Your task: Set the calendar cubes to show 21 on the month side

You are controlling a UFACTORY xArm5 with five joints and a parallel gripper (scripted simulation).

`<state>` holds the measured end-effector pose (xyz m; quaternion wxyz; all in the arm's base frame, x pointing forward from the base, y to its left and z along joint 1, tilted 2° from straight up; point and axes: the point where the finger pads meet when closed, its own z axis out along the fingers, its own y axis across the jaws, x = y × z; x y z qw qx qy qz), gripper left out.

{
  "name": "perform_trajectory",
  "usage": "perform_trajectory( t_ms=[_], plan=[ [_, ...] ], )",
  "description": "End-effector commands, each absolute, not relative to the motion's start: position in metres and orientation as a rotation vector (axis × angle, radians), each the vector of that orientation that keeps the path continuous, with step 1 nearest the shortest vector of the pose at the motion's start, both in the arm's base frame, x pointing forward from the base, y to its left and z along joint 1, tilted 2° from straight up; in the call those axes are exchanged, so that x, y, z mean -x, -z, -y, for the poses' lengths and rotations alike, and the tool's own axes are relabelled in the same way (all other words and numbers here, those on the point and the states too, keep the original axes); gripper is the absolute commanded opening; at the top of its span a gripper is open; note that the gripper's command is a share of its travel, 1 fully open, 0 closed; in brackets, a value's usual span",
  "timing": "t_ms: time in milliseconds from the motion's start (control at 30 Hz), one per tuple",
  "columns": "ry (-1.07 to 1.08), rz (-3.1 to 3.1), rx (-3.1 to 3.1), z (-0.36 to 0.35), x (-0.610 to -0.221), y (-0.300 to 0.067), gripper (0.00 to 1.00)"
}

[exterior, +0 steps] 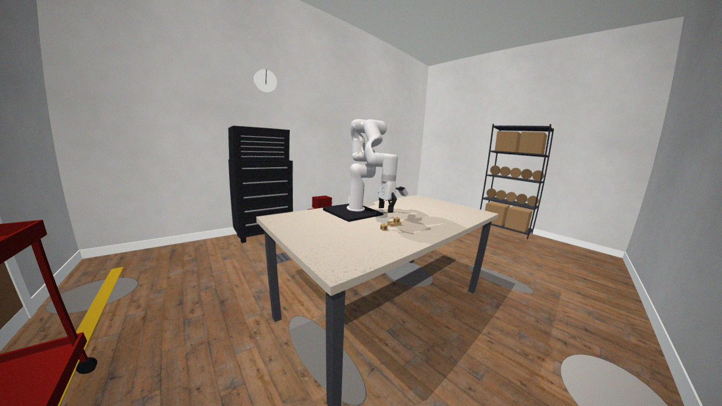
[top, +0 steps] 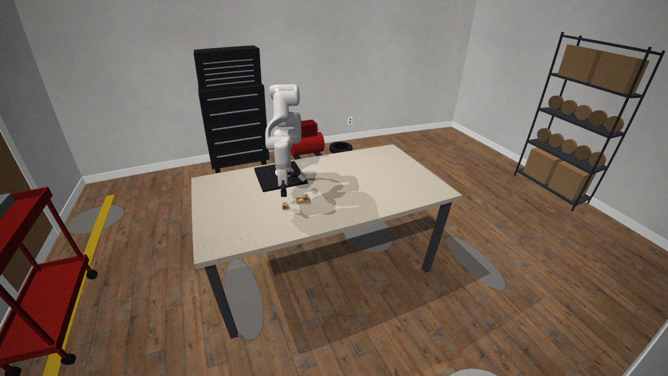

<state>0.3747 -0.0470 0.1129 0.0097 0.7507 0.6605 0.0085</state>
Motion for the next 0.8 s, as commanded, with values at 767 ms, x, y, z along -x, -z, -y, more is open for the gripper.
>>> perform_trajectory(
  t_ms=[767],
  plan=[
    [-0.030, -2.101, -2.305, 0.0472, -0.3760, -0.1142, 1.00]
  ],
)
